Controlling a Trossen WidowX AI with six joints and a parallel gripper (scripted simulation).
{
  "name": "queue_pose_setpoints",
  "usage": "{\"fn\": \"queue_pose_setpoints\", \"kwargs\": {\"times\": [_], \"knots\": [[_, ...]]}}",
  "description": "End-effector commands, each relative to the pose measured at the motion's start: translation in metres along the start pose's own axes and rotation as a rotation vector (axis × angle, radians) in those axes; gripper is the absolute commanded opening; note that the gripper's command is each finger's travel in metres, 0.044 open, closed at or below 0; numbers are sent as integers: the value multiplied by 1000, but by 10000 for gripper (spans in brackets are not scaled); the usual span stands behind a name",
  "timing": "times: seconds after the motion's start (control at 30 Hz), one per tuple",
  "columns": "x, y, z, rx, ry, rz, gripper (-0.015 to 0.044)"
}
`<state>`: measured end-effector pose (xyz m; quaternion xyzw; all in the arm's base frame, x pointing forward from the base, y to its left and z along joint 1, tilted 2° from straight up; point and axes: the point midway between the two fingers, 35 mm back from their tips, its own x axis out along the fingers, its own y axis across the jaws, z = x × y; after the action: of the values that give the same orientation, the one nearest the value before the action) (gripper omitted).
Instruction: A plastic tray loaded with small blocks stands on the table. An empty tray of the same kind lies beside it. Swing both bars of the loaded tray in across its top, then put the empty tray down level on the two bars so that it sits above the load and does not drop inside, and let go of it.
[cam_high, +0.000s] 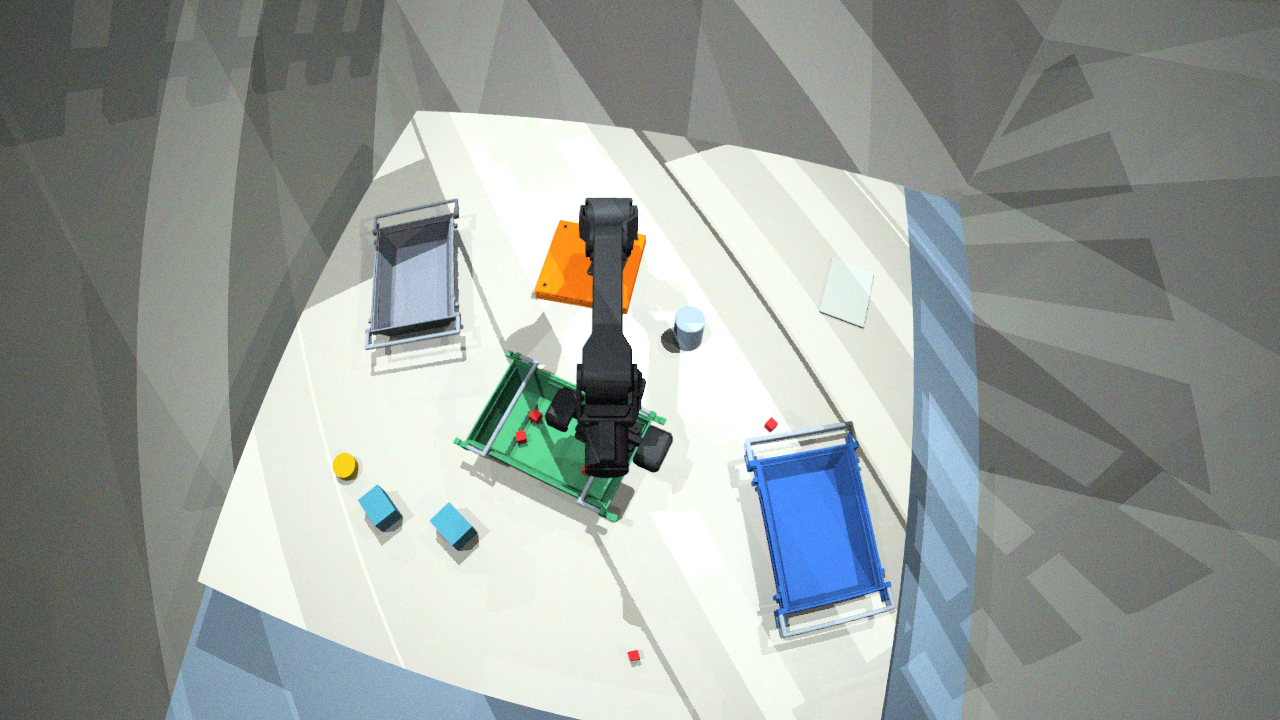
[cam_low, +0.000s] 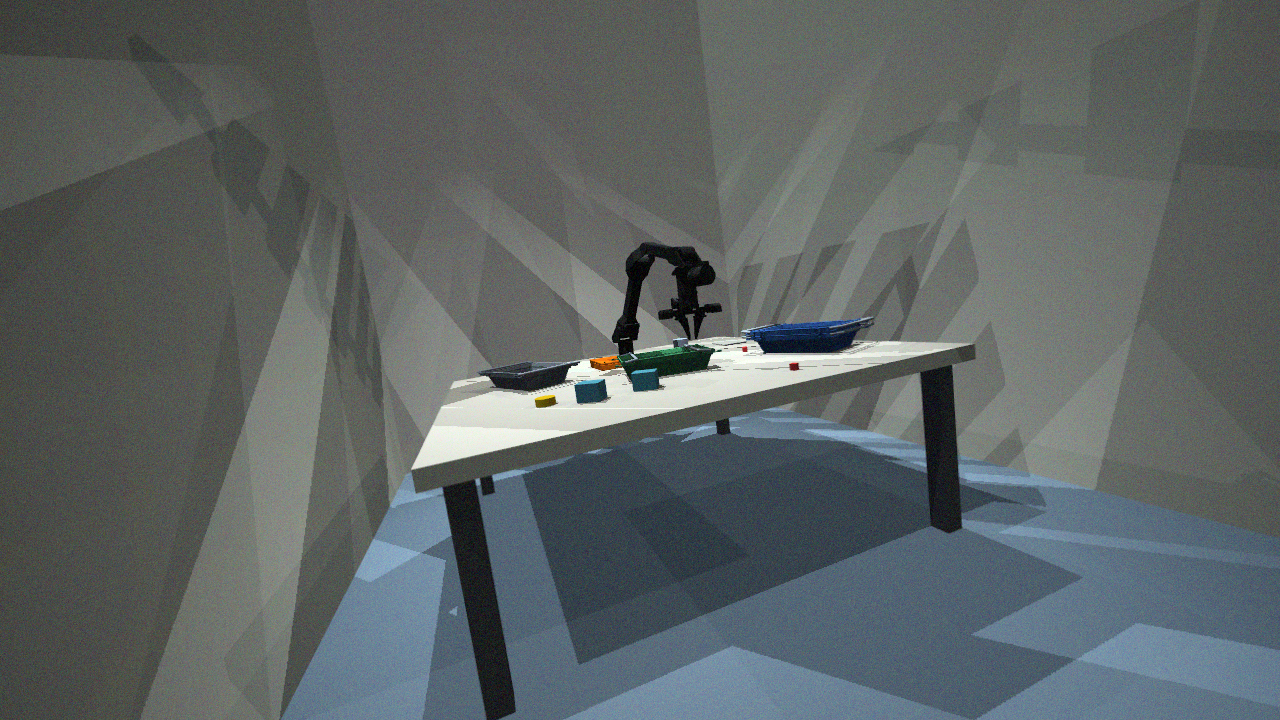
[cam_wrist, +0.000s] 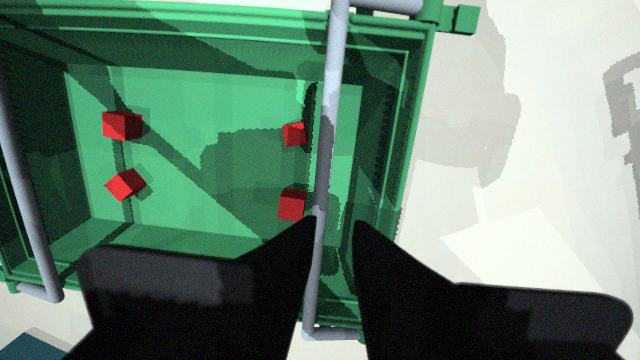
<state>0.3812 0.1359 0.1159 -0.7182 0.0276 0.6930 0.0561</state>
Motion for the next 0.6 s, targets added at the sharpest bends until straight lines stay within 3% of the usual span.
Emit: {"fn": "queue_pose_setpoints", "kwargs": {"times": [0.0, 0.37, 0.47, 0.57], "knots": [[1, 0, 0, 0, 0, 0, 81], [1, 0, 0, 0, 0, 0, 81], [1, 0, 0, 0, 0, 0, 3], [1, 0, 0, 0, 0, 0, 0]]}}
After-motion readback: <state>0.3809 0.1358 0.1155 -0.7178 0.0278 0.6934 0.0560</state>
